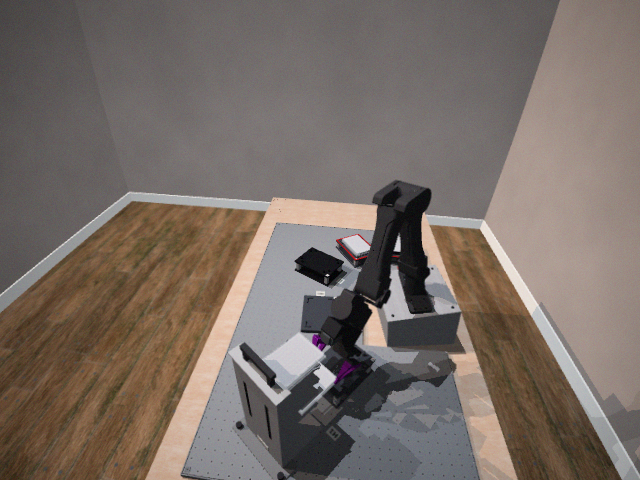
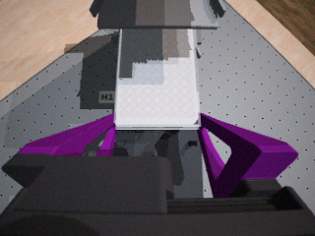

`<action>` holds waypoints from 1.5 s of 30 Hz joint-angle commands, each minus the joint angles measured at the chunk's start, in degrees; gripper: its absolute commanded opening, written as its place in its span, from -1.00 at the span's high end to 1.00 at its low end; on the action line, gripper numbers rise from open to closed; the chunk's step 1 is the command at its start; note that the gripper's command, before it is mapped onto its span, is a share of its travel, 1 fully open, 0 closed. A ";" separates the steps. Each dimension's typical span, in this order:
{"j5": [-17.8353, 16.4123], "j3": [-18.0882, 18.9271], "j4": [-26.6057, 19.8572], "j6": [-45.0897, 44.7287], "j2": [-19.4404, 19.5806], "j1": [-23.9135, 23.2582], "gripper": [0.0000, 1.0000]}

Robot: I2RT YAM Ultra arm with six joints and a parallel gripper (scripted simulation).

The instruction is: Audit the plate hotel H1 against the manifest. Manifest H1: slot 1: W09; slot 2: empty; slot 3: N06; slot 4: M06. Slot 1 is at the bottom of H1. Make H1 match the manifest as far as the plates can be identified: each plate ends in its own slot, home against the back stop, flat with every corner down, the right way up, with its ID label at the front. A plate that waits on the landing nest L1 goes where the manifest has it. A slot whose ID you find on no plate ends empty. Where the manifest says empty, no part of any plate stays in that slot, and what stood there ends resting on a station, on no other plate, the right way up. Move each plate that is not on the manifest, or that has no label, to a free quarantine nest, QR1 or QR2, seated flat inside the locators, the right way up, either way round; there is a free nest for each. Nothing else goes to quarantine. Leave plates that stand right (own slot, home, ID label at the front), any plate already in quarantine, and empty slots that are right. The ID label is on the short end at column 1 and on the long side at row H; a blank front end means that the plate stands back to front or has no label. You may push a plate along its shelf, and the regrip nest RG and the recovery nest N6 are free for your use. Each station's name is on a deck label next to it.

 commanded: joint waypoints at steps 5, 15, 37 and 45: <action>-0.07 0.50 1.11 -0.03 -0.21 0.01 -0.72; -0.08 0.46 1.37 -0.04 0.00 -0.01 -0.72; -0.14 1.82 1.94 -0.09 1.93 -0.08 -0.72; -0.16 2.60 2.15 -0.10 2.90 -0.11 -0.72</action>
